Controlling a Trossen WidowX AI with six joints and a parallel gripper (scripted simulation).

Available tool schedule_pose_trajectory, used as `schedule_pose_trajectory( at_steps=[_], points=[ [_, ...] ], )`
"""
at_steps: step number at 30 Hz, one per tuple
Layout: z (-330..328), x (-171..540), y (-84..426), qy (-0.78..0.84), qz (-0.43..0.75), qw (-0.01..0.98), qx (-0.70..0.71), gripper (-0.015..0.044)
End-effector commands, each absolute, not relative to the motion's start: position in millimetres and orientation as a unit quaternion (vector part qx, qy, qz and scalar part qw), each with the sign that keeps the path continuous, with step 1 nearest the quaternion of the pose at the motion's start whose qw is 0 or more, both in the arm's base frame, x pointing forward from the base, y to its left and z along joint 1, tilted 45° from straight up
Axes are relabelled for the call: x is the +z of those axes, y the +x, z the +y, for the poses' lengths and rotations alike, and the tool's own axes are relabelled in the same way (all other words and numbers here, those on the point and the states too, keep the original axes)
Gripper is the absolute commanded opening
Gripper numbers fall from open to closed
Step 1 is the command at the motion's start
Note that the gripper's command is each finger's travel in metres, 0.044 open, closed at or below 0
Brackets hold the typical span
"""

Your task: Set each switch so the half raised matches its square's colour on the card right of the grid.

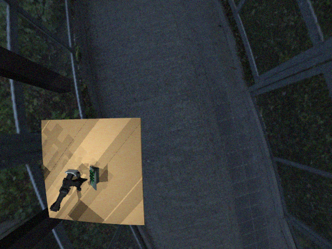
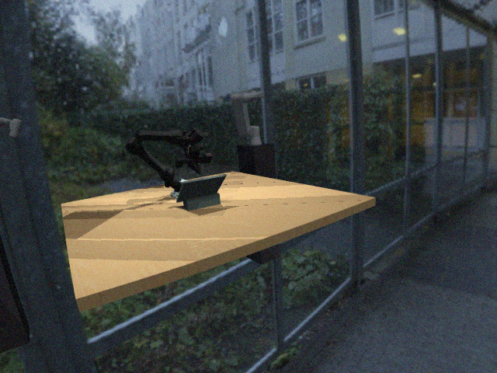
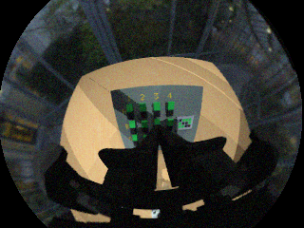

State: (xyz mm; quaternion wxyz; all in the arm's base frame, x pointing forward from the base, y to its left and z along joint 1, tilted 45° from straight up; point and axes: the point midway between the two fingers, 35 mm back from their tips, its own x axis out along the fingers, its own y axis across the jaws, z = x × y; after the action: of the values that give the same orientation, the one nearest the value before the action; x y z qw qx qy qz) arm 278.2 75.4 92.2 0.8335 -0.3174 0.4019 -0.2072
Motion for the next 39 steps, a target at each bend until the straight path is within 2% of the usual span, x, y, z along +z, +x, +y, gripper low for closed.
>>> schedule_pose_trajectory(
  at_steps=[1,9,39],
  points=[
    [80.5,102.4,272.0,-0.315,0.398,0.835,-0.213,0.0000],
    [108.4,43.4,247.1,-0.313,0.399,0.835,-0.213,0.0000],
    [73.1,10.6,280.2,-0.316,0.387,0.841,-0.209,0.0000]
  ],
)
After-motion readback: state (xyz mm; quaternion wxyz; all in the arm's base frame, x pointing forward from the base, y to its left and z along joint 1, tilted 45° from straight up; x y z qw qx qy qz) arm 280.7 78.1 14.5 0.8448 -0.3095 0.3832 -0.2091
